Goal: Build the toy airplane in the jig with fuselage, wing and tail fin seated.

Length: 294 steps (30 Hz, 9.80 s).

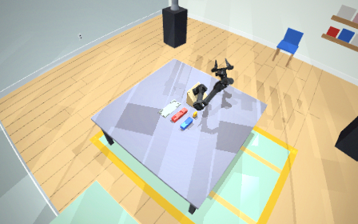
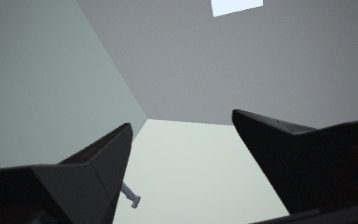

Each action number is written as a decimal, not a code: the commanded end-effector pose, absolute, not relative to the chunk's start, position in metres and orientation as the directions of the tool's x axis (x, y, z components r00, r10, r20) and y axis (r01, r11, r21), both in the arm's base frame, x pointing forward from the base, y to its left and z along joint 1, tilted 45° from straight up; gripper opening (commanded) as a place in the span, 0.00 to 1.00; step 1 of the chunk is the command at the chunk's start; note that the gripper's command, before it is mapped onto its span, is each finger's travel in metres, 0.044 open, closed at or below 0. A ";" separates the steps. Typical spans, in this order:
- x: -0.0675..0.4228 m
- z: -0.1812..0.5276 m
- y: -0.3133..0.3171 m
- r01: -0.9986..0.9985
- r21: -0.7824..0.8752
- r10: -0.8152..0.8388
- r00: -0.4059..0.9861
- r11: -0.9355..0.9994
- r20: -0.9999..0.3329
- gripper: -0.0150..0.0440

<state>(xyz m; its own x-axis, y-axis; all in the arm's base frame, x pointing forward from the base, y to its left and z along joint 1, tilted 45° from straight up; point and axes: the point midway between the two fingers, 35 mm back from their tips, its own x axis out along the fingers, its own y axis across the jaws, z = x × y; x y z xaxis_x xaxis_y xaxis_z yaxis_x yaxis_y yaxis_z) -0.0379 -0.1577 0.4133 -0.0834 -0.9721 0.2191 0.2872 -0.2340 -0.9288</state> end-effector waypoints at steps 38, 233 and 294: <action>0.206 0.184 -0.232 0.225 0.125 -0.105 0.788 0.966 -0.607 1.00; 0.282 -0.085 -0.032 -0.164 0.691 0.686 -0.090 0.704 -0.722 0.57; 0.278 -0.113 -0.007 -0.169 0.689 0.684 -0.092 0.705 -0.723 0.48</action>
<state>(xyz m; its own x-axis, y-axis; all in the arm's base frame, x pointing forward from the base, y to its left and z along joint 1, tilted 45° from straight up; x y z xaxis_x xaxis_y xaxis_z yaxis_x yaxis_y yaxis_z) 0.2782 -0.0066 -0.1137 -0.0922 0.6846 -0.7231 -0.1680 0.7051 0.6889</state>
